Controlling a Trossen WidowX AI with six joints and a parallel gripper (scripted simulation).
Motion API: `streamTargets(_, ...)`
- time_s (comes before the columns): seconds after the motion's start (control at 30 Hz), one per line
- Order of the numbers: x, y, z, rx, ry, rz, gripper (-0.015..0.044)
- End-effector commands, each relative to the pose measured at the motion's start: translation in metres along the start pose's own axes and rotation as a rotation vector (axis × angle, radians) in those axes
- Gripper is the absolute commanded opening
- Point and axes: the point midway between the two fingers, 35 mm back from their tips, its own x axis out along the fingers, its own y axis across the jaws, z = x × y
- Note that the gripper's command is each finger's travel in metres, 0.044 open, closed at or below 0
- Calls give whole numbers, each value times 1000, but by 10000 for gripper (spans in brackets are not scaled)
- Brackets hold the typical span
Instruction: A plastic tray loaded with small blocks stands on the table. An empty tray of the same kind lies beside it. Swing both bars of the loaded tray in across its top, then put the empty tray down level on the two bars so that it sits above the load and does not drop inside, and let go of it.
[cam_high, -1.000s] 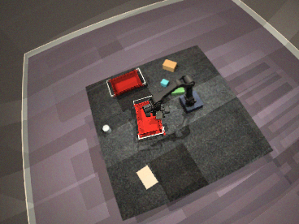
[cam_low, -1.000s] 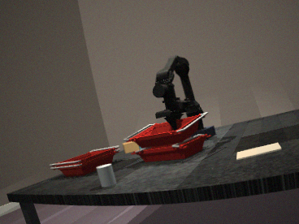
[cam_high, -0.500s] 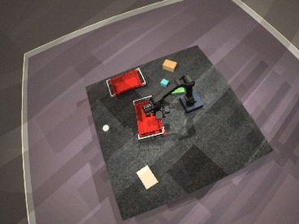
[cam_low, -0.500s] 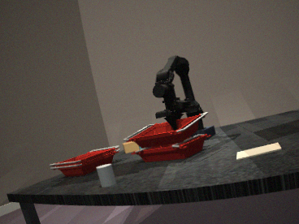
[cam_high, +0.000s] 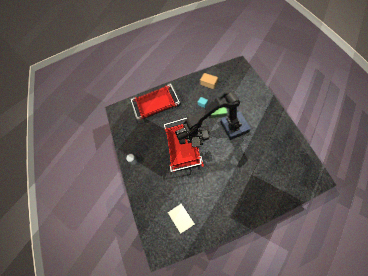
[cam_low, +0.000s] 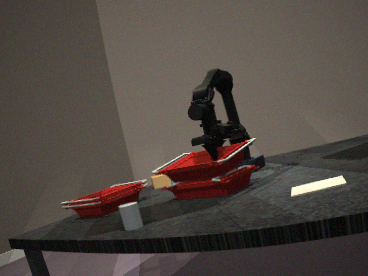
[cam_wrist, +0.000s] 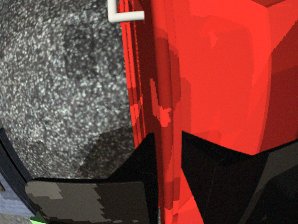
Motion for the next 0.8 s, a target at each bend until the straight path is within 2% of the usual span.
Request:
streamTargets(0.0, 5, 6, -1, 4, 0, 28, 0)
streamTargets(0.77, 14, 9, -1, 4, 0, 28, 0)
